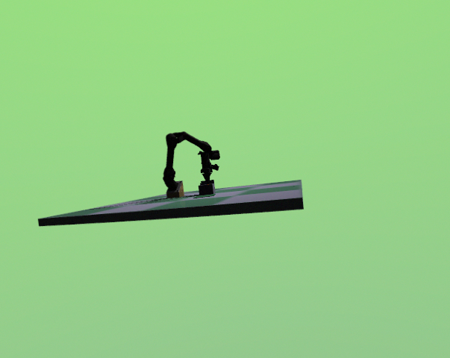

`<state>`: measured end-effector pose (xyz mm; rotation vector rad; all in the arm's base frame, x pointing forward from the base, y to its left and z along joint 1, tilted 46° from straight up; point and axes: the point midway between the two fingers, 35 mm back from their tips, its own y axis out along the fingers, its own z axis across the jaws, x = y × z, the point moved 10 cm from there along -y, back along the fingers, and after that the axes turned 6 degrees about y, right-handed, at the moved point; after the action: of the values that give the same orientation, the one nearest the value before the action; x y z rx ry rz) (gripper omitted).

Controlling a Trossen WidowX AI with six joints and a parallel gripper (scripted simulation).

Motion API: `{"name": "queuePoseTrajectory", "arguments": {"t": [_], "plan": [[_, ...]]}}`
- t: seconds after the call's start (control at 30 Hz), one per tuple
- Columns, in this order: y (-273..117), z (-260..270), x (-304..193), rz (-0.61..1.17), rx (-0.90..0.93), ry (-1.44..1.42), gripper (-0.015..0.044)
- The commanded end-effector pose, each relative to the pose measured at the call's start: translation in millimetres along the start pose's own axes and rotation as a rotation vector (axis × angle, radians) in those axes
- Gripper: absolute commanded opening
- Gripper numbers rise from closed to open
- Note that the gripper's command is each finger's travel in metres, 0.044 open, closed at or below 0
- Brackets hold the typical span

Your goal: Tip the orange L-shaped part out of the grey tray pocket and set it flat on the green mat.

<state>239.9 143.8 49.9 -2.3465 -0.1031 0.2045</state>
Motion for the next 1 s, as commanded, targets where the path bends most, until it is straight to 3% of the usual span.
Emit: {"name": "queuePoseTrajectory", "arguments": {"t": [0.0,0.97], "plan": [[7.3,-0.4,0.0,-0.001,-0.006,-0.005,0.018],[34.5,-0.9,-0.5,-0.001,-0.008,-0.005,0.018]]}}
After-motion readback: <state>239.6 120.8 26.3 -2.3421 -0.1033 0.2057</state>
